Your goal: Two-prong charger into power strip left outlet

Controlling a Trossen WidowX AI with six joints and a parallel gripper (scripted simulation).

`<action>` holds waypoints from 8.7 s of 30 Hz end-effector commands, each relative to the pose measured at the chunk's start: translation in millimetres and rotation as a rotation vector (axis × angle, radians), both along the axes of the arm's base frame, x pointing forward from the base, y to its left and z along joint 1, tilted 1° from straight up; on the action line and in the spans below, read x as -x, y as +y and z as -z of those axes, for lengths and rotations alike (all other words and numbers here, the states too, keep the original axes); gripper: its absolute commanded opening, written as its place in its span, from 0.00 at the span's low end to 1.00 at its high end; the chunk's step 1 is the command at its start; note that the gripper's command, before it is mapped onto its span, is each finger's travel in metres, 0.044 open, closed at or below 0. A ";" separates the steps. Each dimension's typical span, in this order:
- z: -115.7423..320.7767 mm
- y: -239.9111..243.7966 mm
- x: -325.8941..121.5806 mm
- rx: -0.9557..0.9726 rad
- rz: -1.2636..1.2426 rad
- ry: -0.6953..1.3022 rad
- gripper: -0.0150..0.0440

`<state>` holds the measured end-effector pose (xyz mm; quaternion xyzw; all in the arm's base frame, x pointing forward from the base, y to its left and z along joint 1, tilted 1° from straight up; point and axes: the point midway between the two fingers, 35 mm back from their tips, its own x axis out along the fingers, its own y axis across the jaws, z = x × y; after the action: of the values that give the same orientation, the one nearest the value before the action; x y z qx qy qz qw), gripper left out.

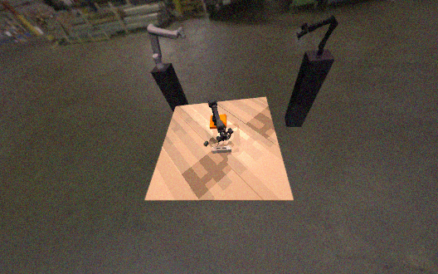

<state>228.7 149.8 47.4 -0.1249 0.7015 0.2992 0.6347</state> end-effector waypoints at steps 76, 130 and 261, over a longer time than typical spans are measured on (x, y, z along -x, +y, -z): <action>-4.9 -227.3 -57.8 0.279 1.123 0.030 1.00; -0.1 -225.9 -57.4 0.276 1.121 0.030 0.25; 25.1 -20.0 -37.4 0.252 0.465 -0.052 0.25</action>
<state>262.6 127.9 21.1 -0.0444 0.7273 0.0473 0.6832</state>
